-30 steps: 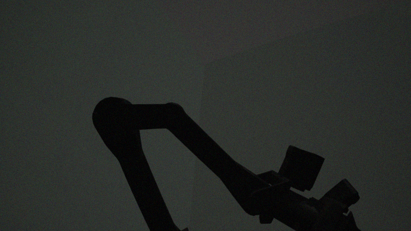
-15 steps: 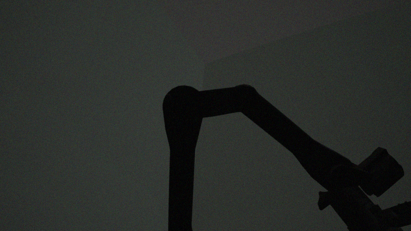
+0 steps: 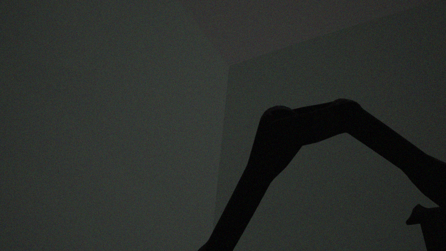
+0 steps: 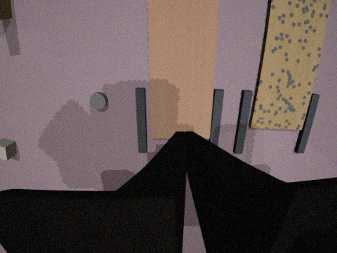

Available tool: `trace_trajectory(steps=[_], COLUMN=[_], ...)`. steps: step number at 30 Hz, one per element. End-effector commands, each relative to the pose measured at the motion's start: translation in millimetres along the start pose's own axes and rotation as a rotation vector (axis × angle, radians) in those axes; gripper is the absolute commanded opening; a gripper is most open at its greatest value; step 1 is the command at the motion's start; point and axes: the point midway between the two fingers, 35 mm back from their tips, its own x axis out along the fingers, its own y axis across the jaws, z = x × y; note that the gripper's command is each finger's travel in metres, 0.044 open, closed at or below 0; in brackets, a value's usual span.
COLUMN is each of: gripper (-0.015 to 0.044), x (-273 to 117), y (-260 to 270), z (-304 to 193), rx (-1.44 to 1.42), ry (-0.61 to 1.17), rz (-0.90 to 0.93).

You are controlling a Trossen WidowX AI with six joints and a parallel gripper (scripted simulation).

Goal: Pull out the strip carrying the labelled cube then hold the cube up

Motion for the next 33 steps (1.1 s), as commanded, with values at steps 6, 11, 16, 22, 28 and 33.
trace_trajectory(steps=[6,11,16,22,28,33], gripper=[0.0,0.0,0.0,0.0,0.0,0.0], x=[8,16,24,34,44,52], y=[1,0,0,-1,-2,-2], z=[-7,-7,-7,-7,-7,-8], rx=[0.024,0.024,0.024,0.024,0.024,0.024], ry=[0.054,0.054,0.054,0.054,0.054,0.053], rz=[-0.022,-0.022,-0.022,-0.022,-0.022,-0.023])
